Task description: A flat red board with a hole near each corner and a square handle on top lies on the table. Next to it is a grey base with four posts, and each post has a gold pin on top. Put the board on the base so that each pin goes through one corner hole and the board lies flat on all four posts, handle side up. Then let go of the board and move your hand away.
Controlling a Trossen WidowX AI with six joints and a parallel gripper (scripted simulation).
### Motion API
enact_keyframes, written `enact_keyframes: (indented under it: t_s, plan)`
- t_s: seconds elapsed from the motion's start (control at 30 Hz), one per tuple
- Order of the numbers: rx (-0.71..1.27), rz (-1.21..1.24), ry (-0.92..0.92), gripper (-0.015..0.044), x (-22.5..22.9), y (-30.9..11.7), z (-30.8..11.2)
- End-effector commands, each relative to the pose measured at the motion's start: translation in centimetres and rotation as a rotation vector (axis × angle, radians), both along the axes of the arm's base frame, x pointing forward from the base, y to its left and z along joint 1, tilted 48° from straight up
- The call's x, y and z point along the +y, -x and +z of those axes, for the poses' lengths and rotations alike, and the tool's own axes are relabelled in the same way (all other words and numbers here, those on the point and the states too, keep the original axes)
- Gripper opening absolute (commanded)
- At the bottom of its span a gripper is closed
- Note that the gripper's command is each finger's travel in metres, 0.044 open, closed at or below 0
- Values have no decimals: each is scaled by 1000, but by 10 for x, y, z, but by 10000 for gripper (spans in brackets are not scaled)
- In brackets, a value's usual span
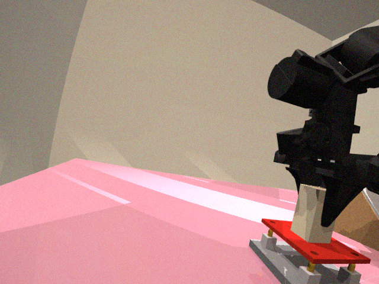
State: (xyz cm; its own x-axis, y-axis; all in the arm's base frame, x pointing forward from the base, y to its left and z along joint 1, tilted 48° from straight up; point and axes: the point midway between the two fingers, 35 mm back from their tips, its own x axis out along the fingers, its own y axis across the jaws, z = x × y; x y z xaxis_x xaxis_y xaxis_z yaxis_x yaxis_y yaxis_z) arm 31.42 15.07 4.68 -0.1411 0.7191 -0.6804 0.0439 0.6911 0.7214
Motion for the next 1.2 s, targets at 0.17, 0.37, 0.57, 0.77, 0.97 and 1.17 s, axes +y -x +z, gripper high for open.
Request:
enact_keyframes:
  t_s: [0.17, 0.37, 0.57, 0.77, 0.97, 1.17]
  plan:
    - [10, -8, 1, 0, 3, 2, -3]
    - [9, -7, 1, 0, 5, 2, -5]
    - [4, -2, 2, 79, 5, 2, -5]
    - [4, -2, 2, 236, 5, 2, -5]
    - [4, -2, 2, 394, 5, 2, -5]
    - [4, -3, 3, 440, -13, -3, 12]
